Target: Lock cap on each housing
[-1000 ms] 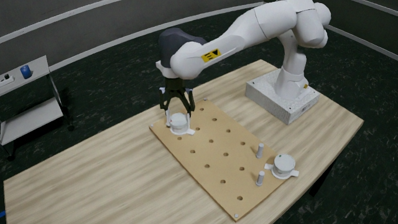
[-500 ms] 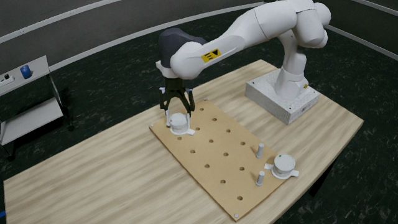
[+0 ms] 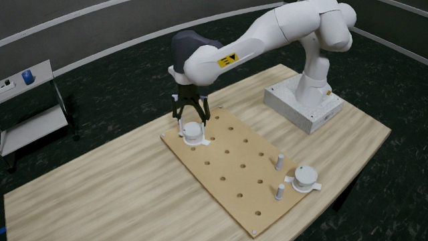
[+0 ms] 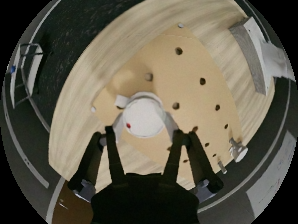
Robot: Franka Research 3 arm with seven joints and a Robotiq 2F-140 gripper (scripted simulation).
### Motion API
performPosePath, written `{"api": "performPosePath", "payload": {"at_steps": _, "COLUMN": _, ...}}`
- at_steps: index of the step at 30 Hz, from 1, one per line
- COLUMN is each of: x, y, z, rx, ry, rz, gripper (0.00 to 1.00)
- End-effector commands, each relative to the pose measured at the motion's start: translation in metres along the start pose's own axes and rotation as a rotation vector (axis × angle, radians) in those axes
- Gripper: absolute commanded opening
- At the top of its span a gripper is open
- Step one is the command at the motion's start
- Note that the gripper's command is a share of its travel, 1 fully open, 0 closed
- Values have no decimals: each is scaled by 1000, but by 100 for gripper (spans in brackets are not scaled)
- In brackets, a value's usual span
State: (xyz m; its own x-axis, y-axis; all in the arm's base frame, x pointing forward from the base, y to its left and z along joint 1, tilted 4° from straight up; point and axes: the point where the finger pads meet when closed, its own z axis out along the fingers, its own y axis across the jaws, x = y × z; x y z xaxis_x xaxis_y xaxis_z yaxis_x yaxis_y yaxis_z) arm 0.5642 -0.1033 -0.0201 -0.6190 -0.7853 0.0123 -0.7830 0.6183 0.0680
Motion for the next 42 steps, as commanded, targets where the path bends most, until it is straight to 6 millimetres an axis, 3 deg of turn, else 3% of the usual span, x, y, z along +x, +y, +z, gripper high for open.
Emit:
{"api": "performPosePath", "payload": {"at_steps": 1, "x": -4, "y": 4, "z": 1, "rx": -4, "ry": -2, "rz": 5, "gripper": 10}}
{"api": "performPosePath", "payload": {"at_steps": 42, "x": -23, "y": 23, "z": 1, "rx": -4, "ry": -2, "rz": 5, "gripper": 10}}
